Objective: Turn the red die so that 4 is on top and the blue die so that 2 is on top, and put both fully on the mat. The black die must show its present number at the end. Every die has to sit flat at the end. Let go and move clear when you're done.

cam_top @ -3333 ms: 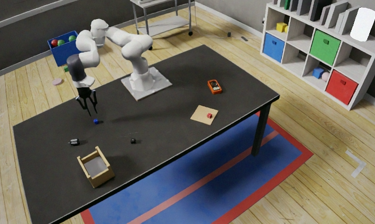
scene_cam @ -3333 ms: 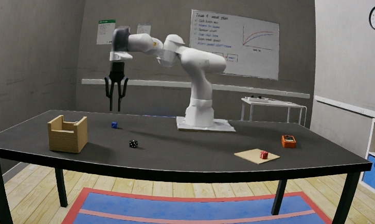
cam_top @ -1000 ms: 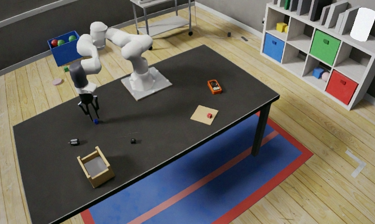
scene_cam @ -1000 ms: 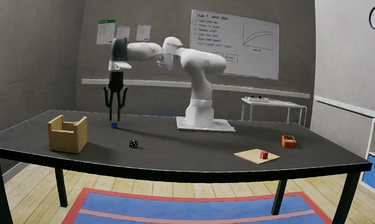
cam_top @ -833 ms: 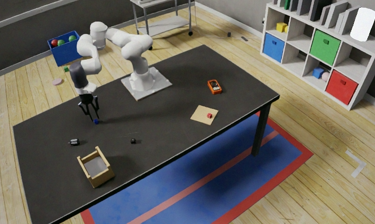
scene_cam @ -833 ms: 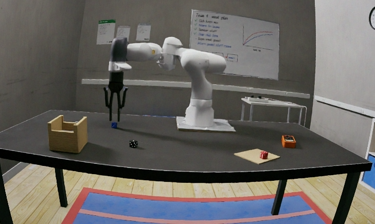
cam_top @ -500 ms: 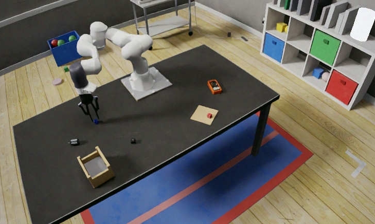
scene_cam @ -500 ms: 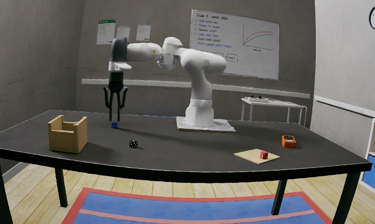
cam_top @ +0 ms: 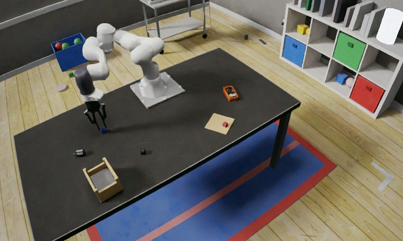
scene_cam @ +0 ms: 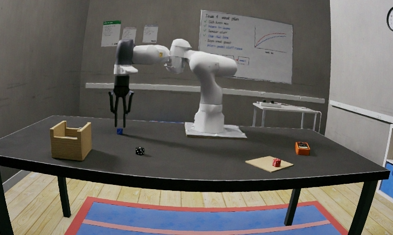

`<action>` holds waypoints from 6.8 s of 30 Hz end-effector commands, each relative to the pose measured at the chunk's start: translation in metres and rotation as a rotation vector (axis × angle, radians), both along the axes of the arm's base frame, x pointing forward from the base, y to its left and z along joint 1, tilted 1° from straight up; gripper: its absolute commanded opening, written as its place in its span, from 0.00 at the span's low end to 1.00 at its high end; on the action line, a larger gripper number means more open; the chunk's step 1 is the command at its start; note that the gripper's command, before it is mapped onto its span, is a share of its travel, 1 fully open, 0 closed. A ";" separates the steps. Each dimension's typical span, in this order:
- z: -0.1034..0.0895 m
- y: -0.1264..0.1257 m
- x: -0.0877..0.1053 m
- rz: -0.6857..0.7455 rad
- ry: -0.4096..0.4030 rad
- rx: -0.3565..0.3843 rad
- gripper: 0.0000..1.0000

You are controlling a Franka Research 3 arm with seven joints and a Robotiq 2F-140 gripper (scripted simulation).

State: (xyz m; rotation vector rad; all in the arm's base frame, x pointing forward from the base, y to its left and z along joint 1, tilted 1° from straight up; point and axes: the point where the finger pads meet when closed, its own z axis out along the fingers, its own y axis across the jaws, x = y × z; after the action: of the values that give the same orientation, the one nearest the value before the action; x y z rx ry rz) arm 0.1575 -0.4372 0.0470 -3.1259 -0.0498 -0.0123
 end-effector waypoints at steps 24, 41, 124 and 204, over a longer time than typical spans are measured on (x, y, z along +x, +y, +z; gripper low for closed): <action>0.000 0.001 0.002 -0.002 -0.001 -0.001 0.32; 0.000 0.001 0.002 -0.002 -0.001 -0.001 0.32; -0.032 0.001 0.003 -0.002 -0.001 -0.001 0.32; 0.069 0.001 0.004 -0.001 -0.001 -0.001 0.21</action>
State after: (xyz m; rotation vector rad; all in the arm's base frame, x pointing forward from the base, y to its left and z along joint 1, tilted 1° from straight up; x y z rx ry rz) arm 0.1612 -0.4374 0.1148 -3.1294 -0.0404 -0.0180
